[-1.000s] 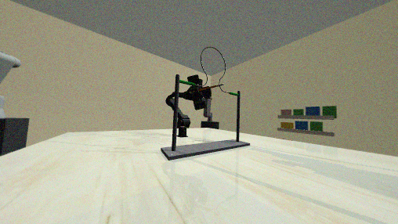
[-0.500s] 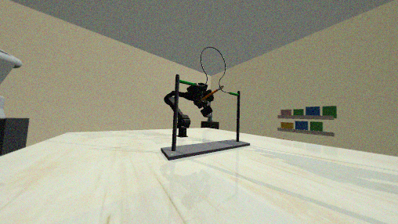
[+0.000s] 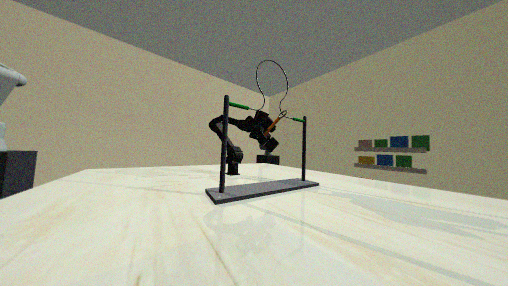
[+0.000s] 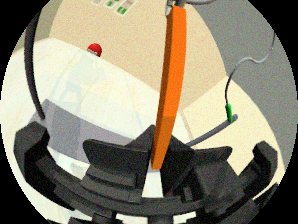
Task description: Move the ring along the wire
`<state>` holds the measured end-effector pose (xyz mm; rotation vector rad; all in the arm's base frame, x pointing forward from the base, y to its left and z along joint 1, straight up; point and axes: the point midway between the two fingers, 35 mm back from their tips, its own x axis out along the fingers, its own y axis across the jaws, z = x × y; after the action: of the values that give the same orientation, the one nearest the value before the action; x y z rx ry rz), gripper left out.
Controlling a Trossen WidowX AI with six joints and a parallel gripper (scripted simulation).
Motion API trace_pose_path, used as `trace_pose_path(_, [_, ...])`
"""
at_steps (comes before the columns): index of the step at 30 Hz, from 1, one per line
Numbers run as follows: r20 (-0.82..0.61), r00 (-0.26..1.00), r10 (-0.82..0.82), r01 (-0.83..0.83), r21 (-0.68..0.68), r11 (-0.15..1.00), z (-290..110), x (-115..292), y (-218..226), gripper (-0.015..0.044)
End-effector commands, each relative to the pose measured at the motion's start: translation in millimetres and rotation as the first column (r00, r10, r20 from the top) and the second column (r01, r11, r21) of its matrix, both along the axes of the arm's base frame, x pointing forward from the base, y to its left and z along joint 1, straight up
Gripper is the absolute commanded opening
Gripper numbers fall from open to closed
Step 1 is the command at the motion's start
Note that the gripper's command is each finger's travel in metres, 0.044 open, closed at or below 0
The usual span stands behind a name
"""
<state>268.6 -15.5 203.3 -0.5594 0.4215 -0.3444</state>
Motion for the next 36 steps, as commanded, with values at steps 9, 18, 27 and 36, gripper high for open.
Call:
trace_pose_path(9, [0.021, 1.0, 0.008, -0.014, 0.273, 0.962, -20.2, 4.6, 40.0, -0.015])
trace_pose_path(18, [0.035, 0.999, 0.007, -0.021, 0.417, 0.909, -25.3, 6.8, 65.8, -0.015])
trace_pose_path(27, [0.045, 0.999, 0.005, -0.027, 0.502, 0.864, -26.4, 8.5, 86.1, -0.015])
trace_pose_path(36, [0.049, 0.999, 0.004, -0.029, 0.536, 0.844, -26.5, 9.6, 99.8, -0.015])
